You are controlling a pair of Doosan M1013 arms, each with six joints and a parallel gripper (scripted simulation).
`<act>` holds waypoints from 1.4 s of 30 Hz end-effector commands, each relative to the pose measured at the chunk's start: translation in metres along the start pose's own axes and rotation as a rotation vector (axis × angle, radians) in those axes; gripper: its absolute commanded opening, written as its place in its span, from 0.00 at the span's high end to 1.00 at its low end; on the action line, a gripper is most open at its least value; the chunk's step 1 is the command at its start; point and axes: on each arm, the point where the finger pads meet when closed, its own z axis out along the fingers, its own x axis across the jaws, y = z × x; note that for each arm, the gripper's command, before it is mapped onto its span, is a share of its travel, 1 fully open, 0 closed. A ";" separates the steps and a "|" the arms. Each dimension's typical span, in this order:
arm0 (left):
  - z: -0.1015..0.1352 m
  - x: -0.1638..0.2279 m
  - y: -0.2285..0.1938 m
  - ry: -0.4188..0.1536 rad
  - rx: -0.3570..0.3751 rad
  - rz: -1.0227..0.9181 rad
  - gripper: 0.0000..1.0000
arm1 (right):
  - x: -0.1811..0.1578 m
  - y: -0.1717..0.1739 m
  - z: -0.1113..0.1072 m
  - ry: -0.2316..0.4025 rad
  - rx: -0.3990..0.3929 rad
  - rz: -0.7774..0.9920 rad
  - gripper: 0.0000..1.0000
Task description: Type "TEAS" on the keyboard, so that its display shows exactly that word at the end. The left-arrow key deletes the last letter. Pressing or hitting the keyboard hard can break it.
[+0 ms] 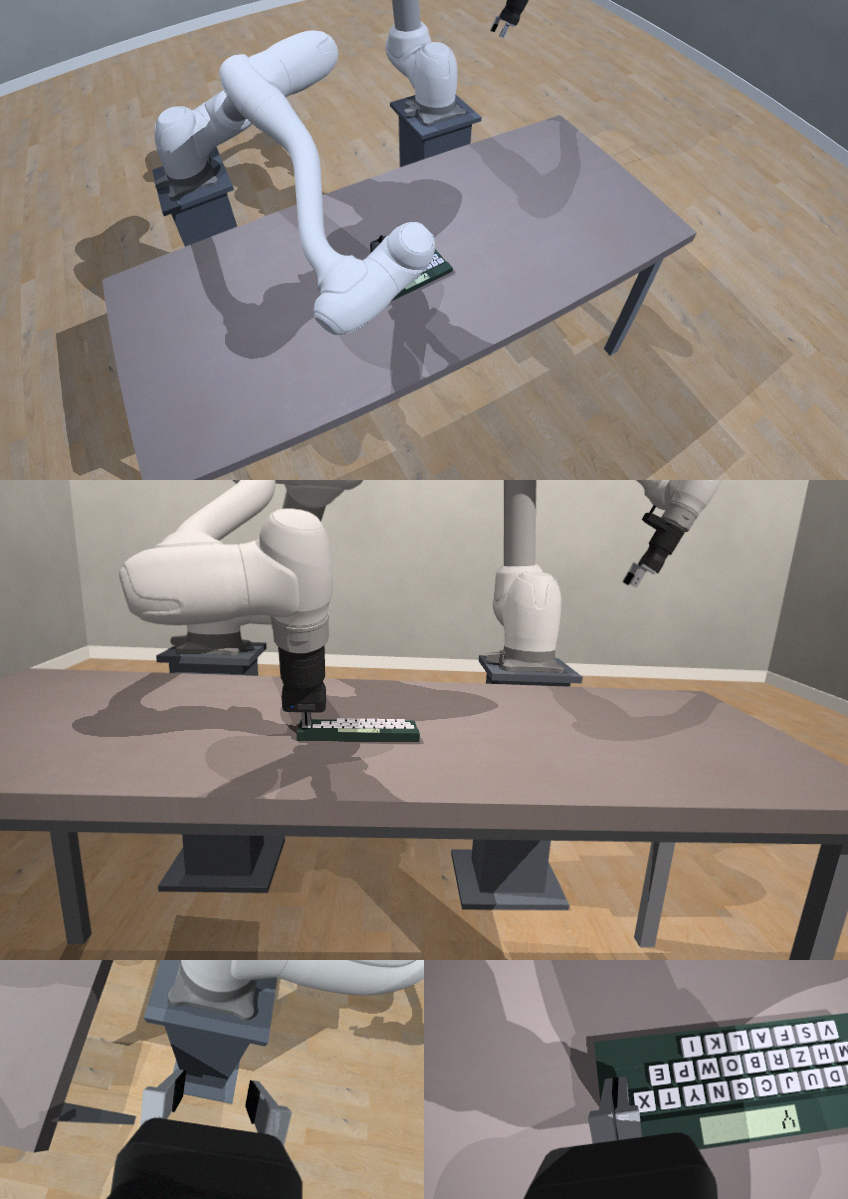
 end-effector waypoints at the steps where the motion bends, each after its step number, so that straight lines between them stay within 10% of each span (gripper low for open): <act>1: -0.001 0.000 0.000 0.000 -0.001 0.000 0.00 | 0.000 0.000 -0.002 0.000 -0.003 0.000 1.00; 42: -0.001 0.000 0.000 0.000 -0.001 0.000 0.00 | 0.011 -0.004 -0.010 0.000 -0.003 -0.001 1.00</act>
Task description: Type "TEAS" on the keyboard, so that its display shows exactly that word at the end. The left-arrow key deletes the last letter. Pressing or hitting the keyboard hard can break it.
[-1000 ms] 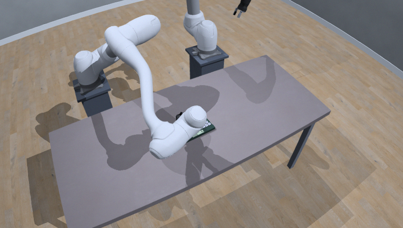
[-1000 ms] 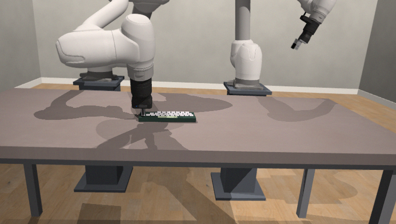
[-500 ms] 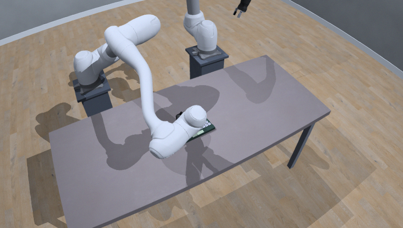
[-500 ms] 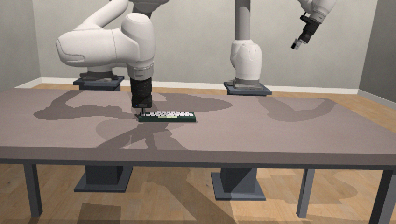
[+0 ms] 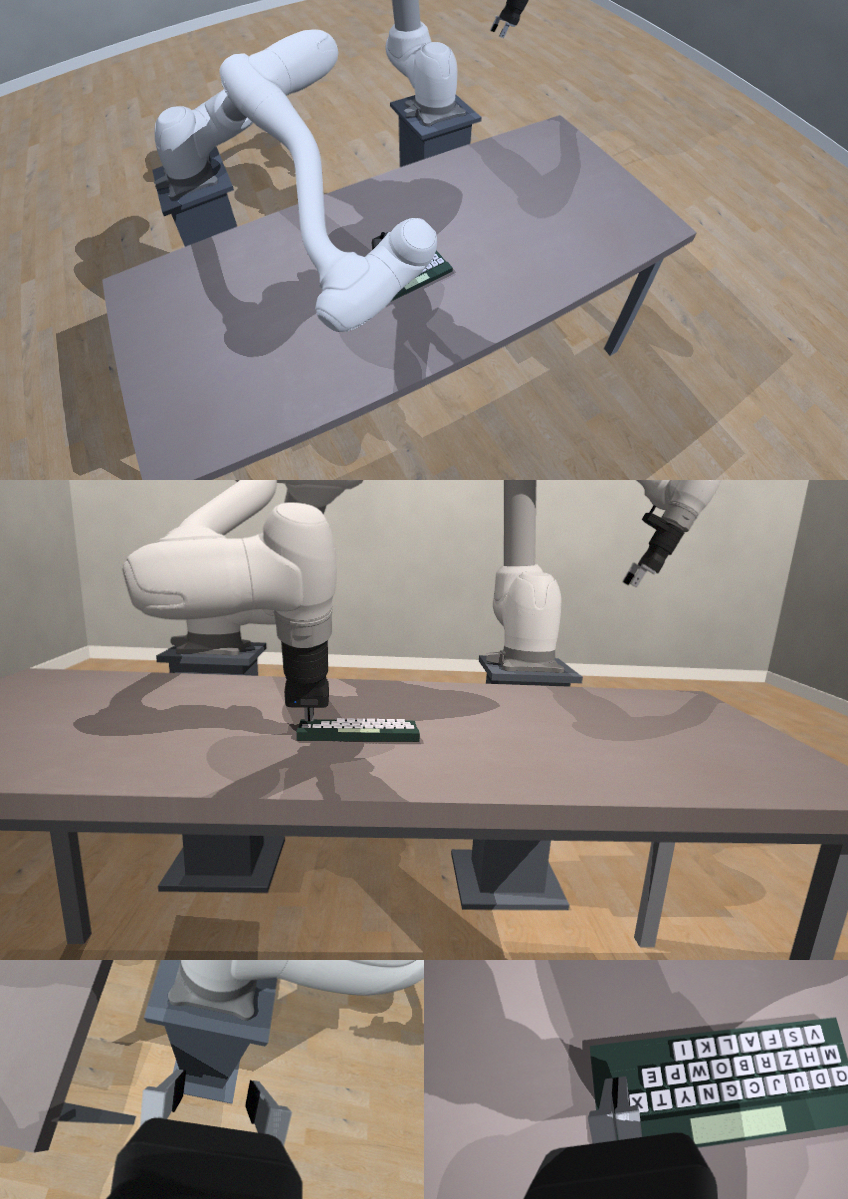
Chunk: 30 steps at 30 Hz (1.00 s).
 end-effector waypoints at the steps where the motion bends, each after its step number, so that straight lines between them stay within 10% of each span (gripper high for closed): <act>1: -0.001 0.000 0.000 0.000 -0.001 0.000 0.00 | 0.008 0.000 -0.002 0.000 -0.002 0.000 1.00; 30: -0.001 0.000 0.000 0.000 -0.001 0.000 0.00 | 0.034 0.002 0.003 0.000 -0.002 0.000 1.00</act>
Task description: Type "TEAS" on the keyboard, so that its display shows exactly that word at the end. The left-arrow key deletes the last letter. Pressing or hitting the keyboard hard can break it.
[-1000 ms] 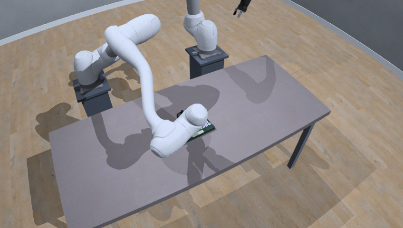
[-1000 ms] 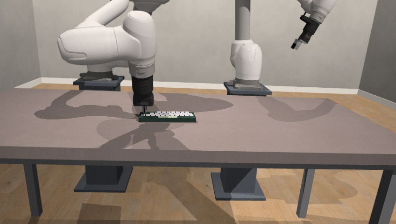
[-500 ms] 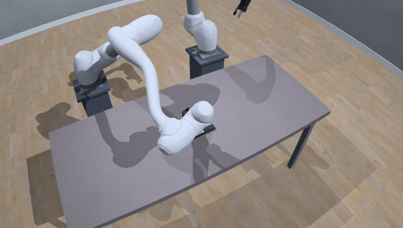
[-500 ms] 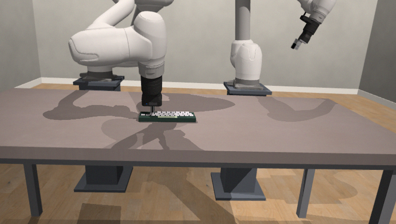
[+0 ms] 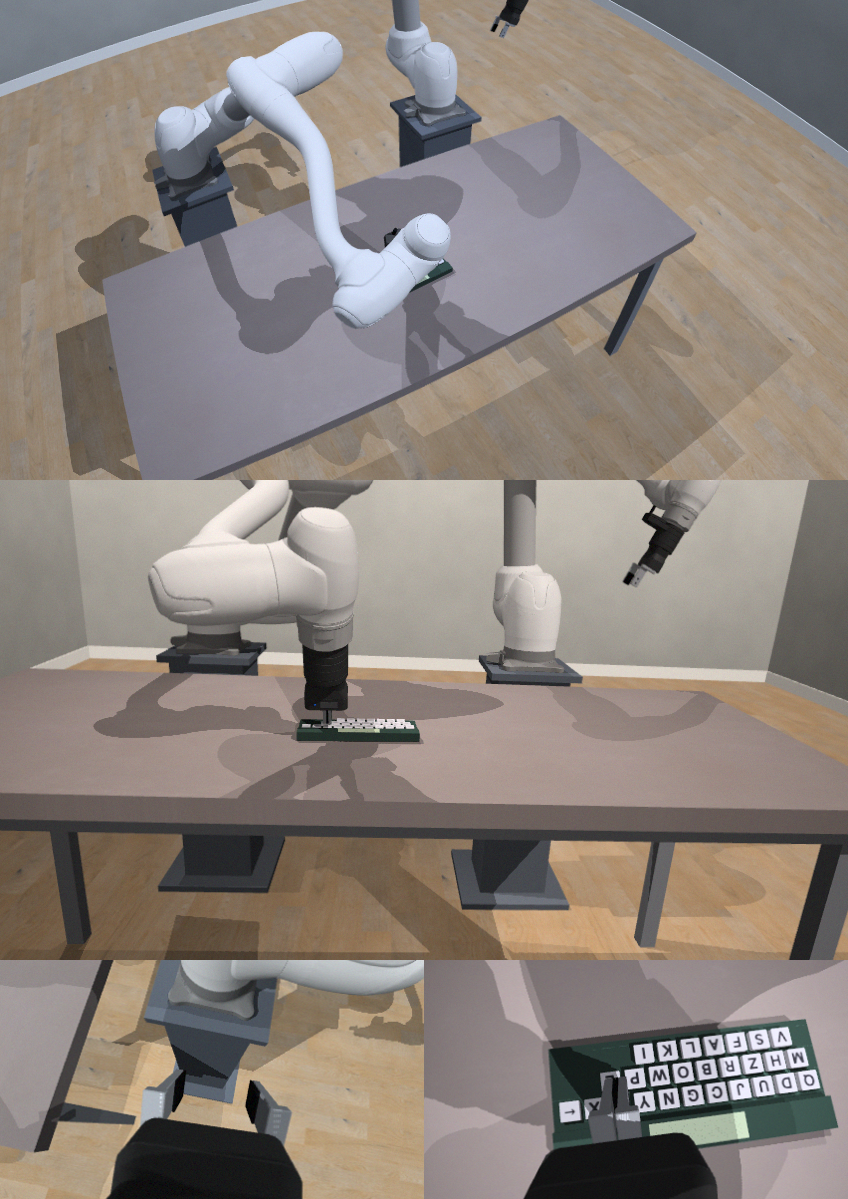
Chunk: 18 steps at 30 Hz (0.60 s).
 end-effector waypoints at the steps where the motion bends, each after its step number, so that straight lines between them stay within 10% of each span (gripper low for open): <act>1: -0.001 0.000 0.000 0.000 -0.001 0.000 0.00 | 0.000 0.000 -0.001 0.001 -0.003 -0.001 1.00; 18: -0.001 0.000 0.000 0.000 -0.001 0.000 0.00 | 0.000 0.001 0.001 0.001 -0.003 -0.001 1.00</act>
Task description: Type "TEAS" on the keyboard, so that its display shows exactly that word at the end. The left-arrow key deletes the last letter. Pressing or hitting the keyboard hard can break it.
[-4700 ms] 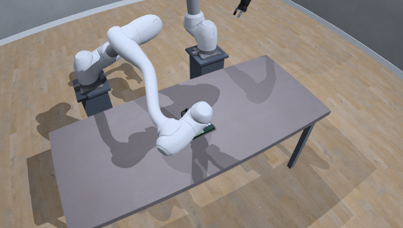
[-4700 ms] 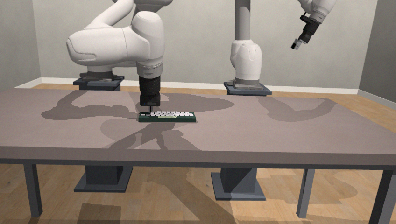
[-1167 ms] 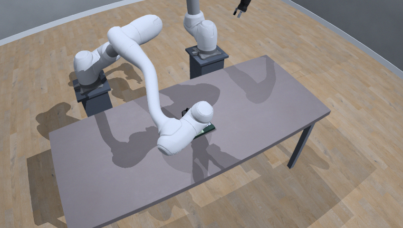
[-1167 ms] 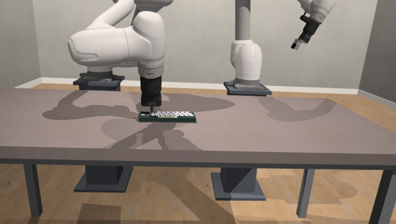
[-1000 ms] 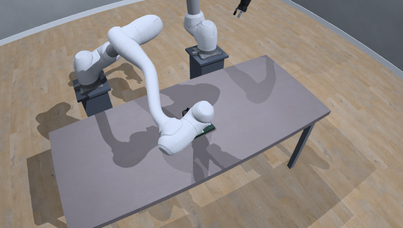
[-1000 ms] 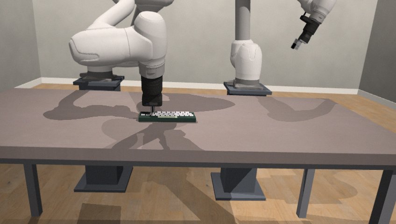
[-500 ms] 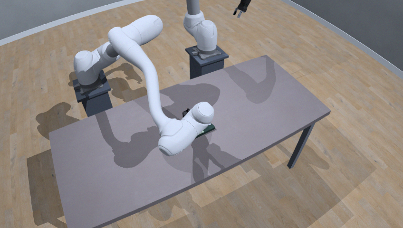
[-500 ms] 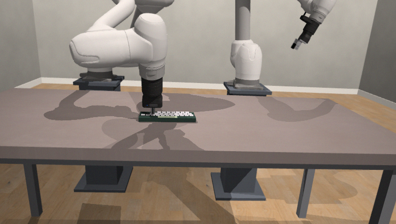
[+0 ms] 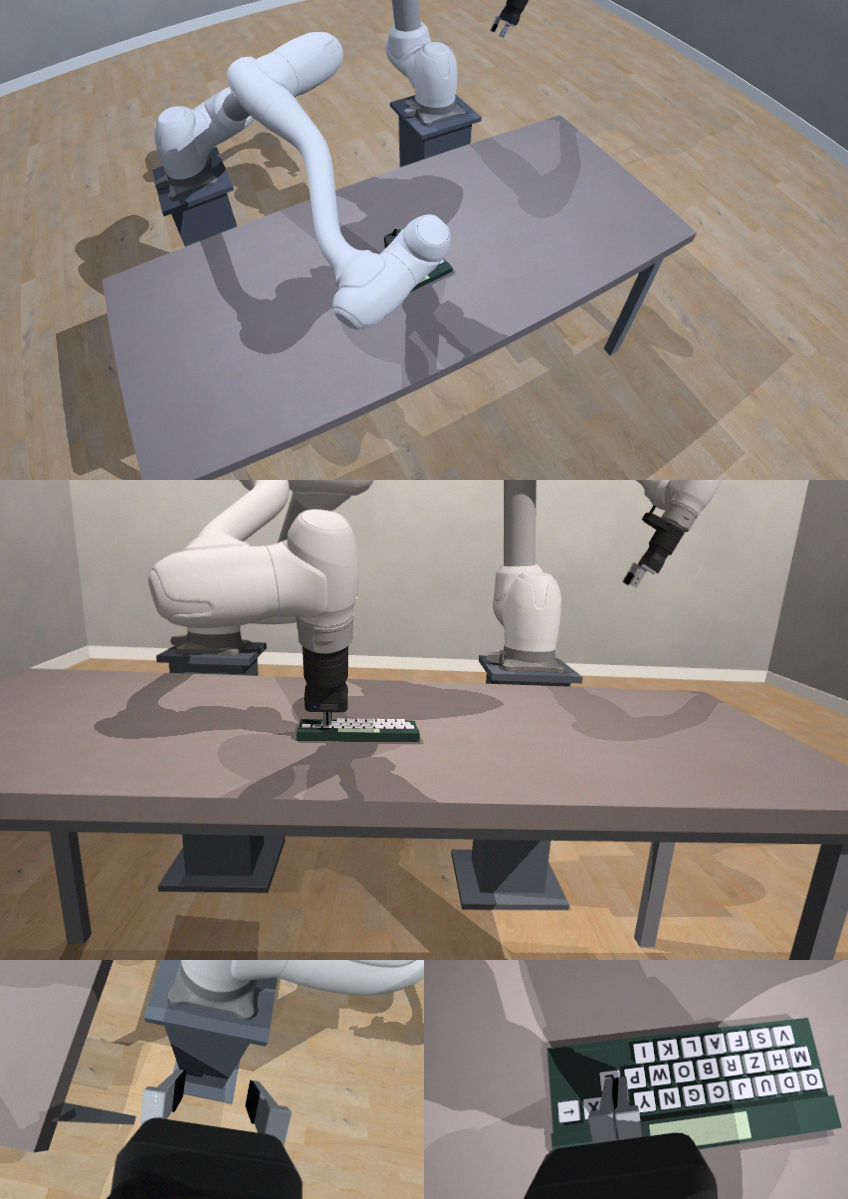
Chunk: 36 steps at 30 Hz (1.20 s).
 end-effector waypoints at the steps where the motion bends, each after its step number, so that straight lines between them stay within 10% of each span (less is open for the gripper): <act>1: -0.001 0.000 0.000 0.000 -0.001 0.000 0.00 | 0.000 0.000 -0.002 0.001 -0.003 -0.001 1.00; 36: -0.001 0.000 0.000 0.000 -0.001 0.000 0.00 | 0.000 -0.003 -0.007 0.001 -0.003 -0.001 1.00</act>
